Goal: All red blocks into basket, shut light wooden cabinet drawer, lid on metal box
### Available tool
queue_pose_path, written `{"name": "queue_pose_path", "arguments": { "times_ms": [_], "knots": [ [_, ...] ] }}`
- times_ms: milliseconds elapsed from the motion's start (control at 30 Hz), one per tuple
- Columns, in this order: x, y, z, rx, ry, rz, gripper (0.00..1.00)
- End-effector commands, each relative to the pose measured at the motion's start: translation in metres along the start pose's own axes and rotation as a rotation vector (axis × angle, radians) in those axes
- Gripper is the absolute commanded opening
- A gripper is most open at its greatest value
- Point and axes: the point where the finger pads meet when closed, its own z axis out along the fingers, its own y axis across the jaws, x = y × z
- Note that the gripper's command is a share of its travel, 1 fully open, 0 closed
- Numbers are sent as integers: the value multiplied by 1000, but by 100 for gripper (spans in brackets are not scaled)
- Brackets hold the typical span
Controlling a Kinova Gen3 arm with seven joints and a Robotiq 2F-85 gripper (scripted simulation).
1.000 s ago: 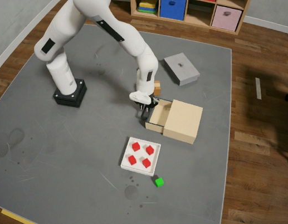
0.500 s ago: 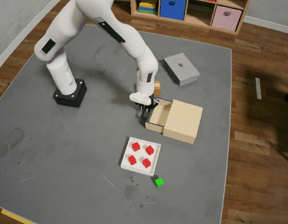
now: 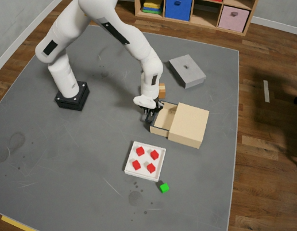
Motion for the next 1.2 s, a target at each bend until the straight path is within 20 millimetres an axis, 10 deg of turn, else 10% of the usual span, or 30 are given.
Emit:
{"name": "queue_pose_path", "arguments": {
  "times_ms": [0,1167],
  "knots": [
    [0,-1,-1,2,0,0,30],
    [0,-7,-1,2,0,0,30]
  ]
}}
